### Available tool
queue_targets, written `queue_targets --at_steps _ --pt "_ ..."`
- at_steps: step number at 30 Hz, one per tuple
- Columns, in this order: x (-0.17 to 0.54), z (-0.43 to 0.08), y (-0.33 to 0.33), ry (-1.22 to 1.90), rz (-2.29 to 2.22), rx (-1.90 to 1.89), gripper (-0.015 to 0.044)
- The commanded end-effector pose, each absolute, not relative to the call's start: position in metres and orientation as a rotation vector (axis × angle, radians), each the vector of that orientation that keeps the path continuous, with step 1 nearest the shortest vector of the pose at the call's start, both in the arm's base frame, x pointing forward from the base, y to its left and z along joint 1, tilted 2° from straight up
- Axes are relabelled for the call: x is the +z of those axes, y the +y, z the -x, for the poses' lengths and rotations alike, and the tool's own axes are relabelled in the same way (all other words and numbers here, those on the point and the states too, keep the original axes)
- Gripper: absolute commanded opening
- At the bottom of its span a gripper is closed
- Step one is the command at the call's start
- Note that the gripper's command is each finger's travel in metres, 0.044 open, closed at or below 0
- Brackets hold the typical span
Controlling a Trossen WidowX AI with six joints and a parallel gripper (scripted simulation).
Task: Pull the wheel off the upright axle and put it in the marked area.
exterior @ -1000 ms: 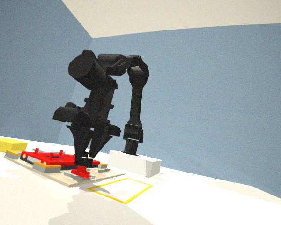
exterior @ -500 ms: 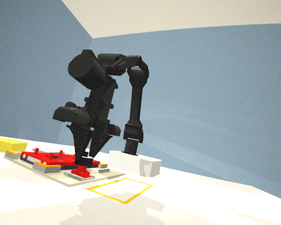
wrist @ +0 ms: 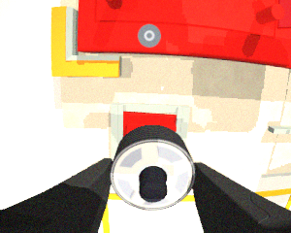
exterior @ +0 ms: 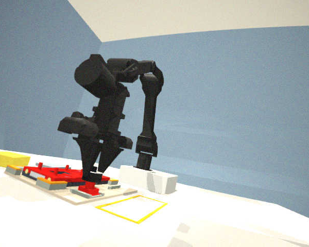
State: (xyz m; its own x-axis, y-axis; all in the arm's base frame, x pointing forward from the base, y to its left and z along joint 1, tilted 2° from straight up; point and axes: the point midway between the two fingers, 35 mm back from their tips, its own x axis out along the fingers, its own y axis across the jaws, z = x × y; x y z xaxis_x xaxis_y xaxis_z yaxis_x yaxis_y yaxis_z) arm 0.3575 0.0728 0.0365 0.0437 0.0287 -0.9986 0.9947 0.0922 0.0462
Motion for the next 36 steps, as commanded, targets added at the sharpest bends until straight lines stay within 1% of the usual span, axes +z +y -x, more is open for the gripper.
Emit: queue_targets --at_steps 1,36 --pt "0.045 -0.356 0.072 1.235 -1.181 -1.093 0.0" --pt "0.056 -0.356 0.072 1.233 -1.181 -1.09 0.0"
